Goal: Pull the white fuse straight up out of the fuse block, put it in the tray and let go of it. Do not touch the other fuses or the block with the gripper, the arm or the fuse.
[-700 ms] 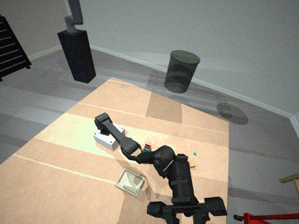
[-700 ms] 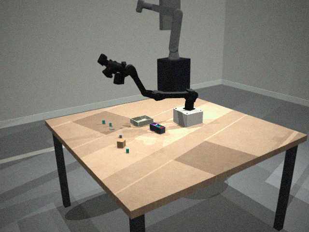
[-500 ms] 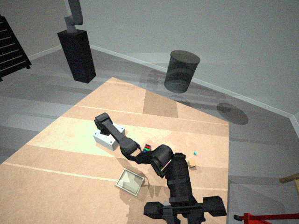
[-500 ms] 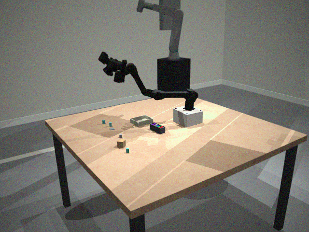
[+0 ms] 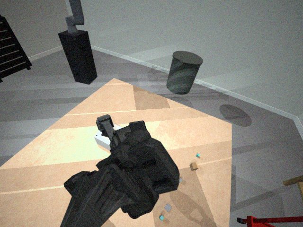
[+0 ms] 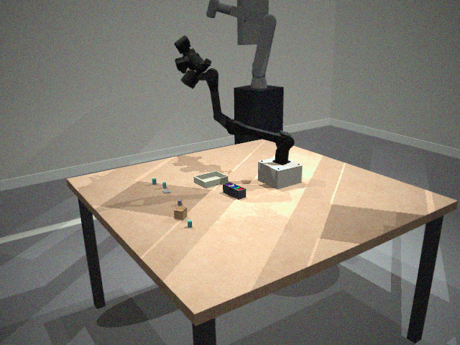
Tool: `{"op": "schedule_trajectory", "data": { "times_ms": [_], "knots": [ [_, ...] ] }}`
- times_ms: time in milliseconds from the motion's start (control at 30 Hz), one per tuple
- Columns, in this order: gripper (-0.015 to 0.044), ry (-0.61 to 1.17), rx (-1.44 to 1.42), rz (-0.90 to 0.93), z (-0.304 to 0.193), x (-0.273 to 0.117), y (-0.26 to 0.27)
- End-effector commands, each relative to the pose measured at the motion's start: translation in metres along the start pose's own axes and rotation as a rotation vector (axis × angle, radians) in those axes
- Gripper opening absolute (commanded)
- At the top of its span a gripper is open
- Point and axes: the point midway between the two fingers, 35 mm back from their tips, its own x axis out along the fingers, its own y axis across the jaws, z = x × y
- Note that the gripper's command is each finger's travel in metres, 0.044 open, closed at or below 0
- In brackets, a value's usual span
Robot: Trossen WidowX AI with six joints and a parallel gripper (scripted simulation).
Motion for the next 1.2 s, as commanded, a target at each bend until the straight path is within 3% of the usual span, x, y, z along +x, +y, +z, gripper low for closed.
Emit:
{"op": "schedule_trajectory", "data": {
  "times_ms": [0,233,500,833,1167],
  "knots": [
    [0.0068,0.109,0.031,-0.012,-0.055,0.010,0.004],
    [0.0068,0.363,0.096,-0.051,-0.174,0.013,0.018],
    [0.0068,0.601,0.126,-0.142,-0.290,-0.021,0.022],
    [0.0068,0.954,0.189,-0.306,-0.411,-0.105,0.018],
    [0.0068,1.315,0.027,-0.480,-0.481,-0.219,-0.002]
  ]
}}
